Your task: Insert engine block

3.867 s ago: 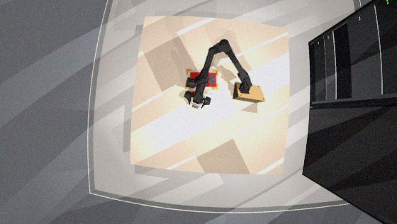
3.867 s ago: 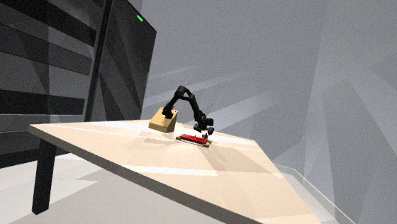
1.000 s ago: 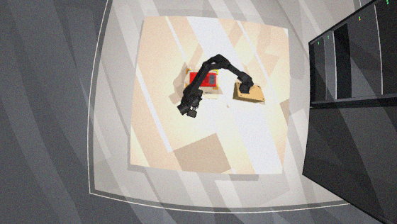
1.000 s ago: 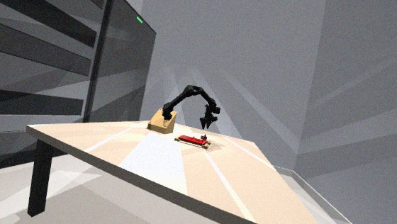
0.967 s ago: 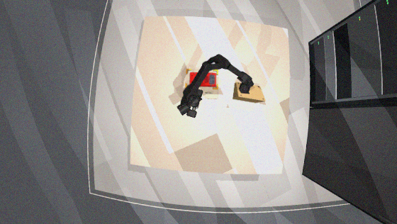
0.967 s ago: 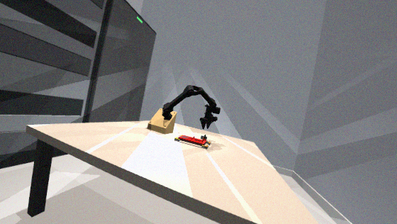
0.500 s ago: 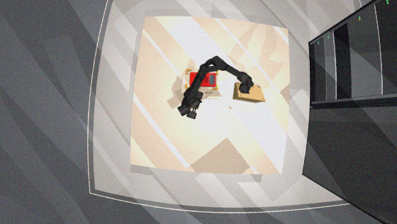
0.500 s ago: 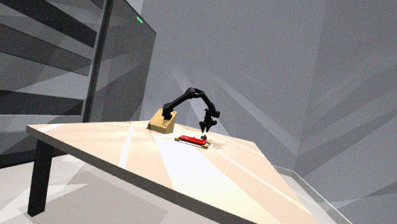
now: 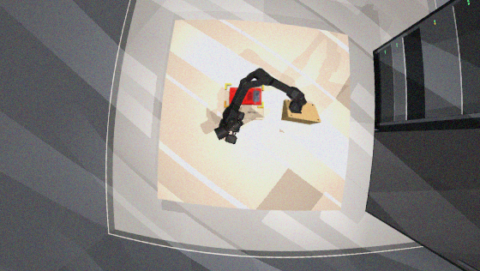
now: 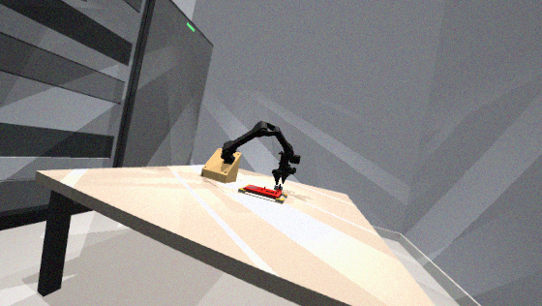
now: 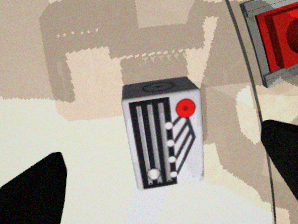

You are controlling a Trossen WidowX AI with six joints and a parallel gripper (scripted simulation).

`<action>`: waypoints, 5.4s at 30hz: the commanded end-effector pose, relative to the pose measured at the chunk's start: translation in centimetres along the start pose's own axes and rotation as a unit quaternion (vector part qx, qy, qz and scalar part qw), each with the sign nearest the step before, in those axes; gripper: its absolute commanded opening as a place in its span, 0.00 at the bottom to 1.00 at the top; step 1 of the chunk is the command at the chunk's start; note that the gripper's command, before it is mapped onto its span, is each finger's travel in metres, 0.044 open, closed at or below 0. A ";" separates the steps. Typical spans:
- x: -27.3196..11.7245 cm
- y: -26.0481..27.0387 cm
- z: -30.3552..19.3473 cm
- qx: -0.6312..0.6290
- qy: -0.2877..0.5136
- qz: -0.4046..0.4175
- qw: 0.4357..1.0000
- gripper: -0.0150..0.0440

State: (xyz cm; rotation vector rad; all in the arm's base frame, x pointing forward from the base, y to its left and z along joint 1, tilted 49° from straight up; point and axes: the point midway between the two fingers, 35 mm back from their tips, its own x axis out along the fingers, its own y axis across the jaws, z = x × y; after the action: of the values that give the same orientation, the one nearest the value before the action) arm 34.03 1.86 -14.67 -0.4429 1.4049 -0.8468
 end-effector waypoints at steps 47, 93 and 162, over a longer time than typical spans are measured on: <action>-2.8 0.4 0.0 -0.006 0.003 -0.002 1.000 0.25; -8.8 -4.3 2.2 -0.046 0.004 0.012 0.999 0.25; -2.6 -20.0 4.3 -0.147 0.005 -0.010 0.989 0.52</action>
State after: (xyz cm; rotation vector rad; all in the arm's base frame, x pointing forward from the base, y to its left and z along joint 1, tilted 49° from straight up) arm 33.29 -9.94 2.08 -0.6746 1.5462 -0.6580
